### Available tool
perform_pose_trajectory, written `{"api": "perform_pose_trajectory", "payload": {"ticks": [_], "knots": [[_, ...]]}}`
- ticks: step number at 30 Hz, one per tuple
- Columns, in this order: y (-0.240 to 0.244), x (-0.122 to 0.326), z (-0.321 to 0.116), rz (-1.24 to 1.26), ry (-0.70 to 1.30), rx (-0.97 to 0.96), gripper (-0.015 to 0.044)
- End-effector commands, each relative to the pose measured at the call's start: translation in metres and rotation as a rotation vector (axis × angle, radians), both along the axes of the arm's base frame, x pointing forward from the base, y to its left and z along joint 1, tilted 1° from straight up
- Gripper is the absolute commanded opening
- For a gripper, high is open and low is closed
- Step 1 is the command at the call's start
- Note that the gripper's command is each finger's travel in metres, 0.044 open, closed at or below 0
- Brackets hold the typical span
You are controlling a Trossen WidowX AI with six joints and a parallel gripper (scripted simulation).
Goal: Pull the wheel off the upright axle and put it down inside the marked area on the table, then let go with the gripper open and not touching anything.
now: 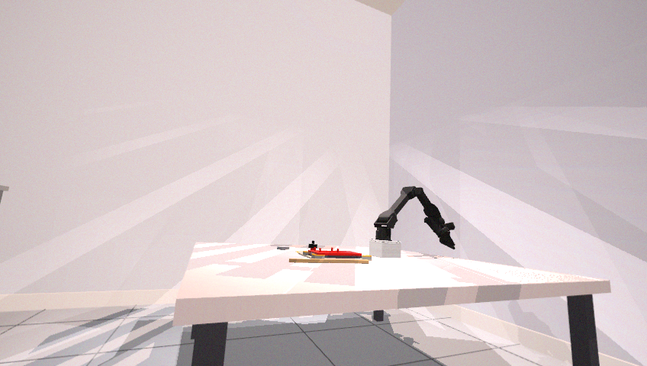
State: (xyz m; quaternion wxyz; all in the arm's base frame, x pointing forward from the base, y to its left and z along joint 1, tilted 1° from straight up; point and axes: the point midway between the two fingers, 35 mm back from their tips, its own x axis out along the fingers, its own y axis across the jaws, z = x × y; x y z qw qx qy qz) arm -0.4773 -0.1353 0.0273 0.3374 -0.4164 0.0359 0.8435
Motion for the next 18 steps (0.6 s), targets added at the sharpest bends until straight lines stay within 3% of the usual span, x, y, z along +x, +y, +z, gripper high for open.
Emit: {"api": "perform_pose_trajectory", "payload": {"ticks": [1, 4, 18], "knots": [[-0.002, 0.001, 0.0, 0.004, 0.0, -0.001, 0.0374], [-0.029, 0.011, 0.001, 0.058, -0.006, -0.016, 0.03], [-0.171, 0.106, 0.007, 0.37, -0.05, -0.099, 0.03]]}}
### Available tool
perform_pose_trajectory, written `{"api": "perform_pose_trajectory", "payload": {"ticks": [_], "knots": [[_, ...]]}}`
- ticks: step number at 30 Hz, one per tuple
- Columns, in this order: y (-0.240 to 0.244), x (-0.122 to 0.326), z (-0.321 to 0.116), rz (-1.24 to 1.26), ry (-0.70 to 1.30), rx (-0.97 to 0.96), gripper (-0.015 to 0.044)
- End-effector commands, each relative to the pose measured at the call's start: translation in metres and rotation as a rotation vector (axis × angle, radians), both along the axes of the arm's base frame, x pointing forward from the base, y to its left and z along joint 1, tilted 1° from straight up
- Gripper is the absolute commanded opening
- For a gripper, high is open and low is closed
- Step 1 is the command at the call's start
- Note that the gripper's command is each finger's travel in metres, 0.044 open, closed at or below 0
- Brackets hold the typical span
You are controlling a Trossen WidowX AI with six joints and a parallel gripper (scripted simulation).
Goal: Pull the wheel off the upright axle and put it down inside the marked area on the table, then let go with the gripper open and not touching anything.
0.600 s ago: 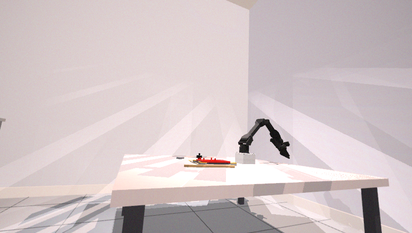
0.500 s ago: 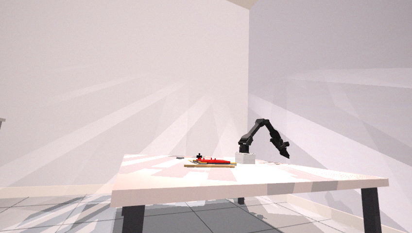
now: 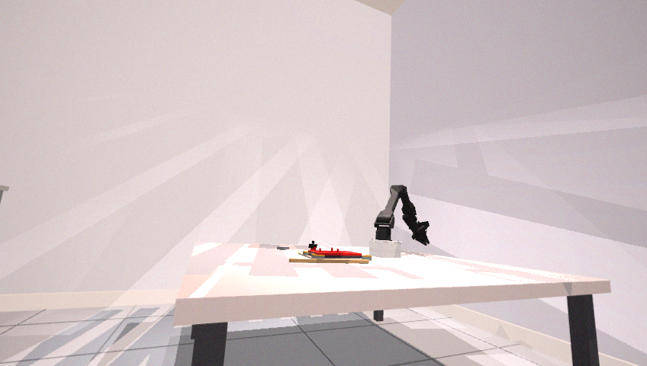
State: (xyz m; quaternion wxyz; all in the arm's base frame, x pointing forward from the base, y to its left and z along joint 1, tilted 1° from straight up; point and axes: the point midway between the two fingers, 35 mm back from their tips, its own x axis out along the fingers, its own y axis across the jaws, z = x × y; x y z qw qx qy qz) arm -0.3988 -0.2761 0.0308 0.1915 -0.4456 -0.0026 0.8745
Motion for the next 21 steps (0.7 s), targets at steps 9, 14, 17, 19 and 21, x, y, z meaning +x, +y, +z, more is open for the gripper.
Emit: {"api": "perform_pose_trajectory", "payload": {"ticks": [9, 14, 17, 19, 21], "knots": [[-0.086, 0.102, 0.016, 0.237, -0.071, -0.086, 0.03], [-0.112, 0.149, 0.017, 0.352, -0.103, -0.085, 0.03], [-0.125, 0.183, 0.017, 0.43, -0.123, -0.077, 0.03], [-0.134, 0.206, 0.017, 0.475, -0.137, -0.082, 0.03], [-0.142, 0.229, 0.017, 0.519, -0.151, -0.087, 0.03]]}}
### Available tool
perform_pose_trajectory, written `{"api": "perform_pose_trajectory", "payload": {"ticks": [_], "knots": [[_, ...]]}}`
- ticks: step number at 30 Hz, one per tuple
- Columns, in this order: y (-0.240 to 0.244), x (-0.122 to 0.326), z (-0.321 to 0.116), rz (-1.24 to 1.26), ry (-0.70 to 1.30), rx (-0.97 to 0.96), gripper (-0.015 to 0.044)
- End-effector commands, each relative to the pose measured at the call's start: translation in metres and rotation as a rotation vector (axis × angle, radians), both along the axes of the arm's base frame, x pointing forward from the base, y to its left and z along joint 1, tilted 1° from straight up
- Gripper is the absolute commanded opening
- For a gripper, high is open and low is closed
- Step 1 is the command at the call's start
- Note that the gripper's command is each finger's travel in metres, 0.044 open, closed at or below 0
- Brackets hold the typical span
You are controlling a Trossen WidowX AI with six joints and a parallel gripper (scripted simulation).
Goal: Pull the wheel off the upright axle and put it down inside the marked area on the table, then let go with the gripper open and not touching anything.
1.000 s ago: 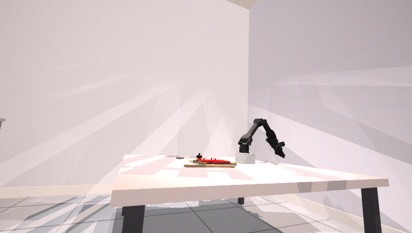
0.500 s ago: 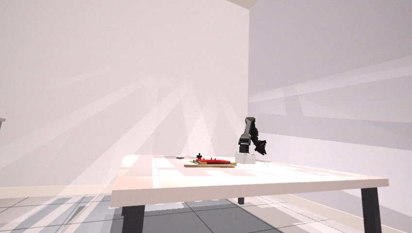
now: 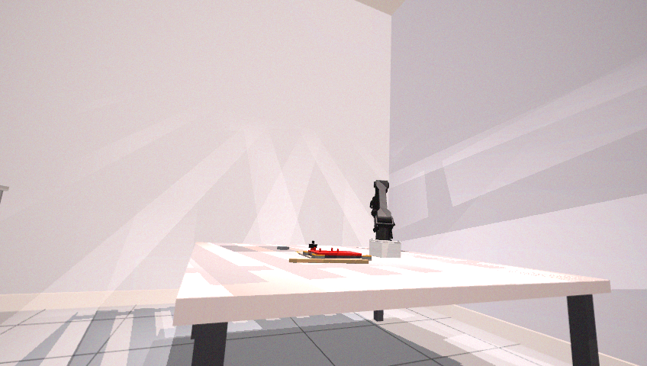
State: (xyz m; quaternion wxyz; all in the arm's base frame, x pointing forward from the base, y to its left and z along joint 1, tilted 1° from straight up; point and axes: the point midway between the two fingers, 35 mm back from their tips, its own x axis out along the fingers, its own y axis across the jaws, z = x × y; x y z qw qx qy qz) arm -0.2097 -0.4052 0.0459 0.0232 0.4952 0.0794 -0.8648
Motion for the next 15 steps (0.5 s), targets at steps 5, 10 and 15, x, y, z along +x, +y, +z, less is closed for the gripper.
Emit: {"api": "perform_pose_trajectory", "payload": {"ticks": [5, 10, 15], "knots": [[-0.027, 0.099, 0.003, 0.186, -0.059, -0.019, 0.03], [-0.032, 0.16, 0.004, 0.296, -0.096, -0.022, 0.03], [-0.026, 0.221, 0.003, 0.425, -0.13, -0.001, 0.03]]}}
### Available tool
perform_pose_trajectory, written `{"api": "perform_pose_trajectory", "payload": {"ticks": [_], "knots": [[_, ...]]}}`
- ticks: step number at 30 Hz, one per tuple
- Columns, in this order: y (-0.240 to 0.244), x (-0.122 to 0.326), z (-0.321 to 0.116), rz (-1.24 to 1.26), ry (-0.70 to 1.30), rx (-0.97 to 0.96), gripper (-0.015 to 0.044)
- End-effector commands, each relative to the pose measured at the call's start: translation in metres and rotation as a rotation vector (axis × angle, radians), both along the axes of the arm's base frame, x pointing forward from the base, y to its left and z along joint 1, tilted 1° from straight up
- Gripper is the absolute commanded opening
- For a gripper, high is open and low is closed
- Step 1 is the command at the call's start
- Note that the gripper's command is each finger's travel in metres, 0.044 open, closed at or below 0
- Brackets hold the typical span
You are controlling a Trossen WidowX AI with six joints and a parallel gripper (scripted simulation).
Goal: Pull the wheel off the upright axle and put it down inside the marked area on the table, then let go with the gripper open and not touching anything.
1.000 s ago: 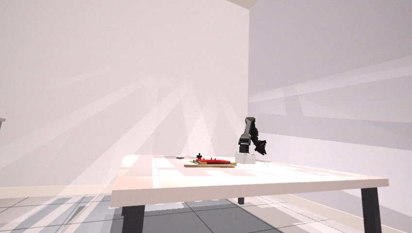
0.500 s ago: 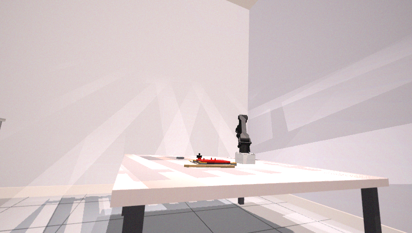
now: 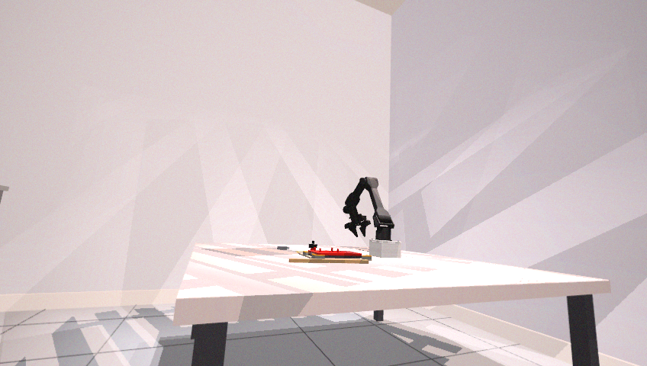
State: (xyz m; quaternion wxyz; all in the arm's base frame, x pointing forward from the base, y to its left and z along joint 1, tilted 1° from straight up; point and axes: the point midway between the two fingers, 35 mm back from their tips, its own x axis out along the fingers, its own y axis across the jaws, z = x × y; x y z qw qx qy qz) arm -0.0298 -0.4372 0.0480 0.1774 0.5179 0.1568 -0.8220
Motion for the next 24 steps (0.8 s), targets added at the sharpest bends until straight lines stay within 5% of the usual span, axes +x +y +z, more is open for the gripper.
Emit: {"api": "perform_pose_trajectory", "payload": {"ticks": [1, 24], "knots": [[0.008, 0.054, 0.0, 0.109, -0.029, 0.016, 0.03], [0.134, 0.295, 0.005, 0.664, -0.181, 0.102, 0.03]]}}
